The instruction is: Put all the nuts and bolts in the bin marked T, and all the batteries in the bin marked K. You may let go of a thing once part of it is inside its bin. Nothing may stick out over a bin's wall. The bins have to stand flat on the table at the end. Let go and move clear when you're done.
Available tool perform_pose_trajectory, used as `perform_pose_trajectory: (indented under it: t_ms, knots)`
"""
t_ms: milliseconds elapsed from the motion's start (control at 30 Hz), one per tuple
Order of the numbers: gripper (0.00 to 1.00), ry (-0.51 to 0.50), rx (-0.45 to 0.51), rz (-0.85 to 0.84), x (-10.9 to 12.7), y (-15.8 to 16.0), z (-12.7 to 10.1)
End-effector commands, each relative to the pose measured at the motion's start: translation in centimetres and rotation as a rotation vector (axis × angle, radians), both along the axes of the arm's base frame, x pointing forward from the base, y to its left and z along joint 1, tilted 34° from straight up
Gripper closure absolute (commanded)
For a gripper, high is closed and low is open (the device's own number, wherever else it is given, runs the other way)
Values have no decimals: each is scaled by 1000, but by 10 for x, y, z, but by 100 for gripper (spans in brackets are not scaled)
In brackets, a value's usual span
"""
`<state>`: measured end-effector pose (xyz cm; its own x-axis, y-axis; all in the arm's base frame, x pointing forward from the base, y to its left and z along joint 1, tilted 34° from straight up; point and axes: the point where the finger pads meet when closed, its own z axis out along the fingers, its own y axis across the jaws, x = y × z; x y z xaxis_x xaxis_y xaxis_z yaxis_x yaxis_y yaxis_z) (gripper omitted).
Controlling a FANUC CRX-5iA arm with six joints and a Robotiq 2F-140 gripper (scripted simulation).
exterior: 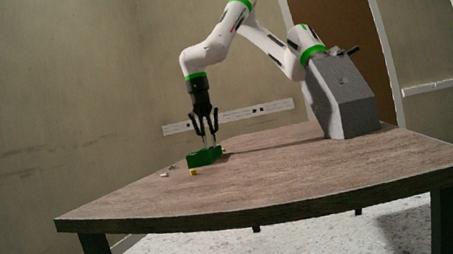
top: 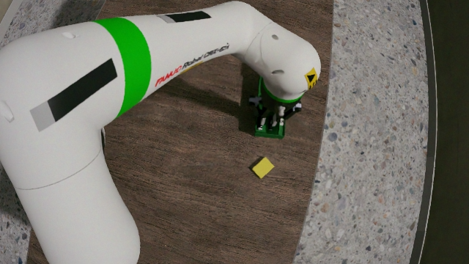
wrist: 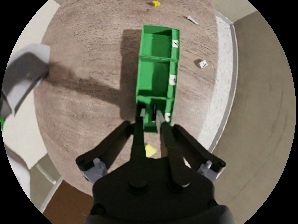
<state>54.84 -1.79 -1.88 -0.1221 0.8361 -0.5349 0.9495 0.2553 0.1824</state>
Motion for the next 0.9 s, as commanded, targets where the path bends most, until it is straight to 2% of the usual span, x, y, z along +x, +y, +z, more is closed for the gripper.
perform_pose_trajectory:
  t_ms: [0,867]
  knots:
    - [74,0,0,0,0,0,0]
    - [74,0,0,0,-8,13,22]
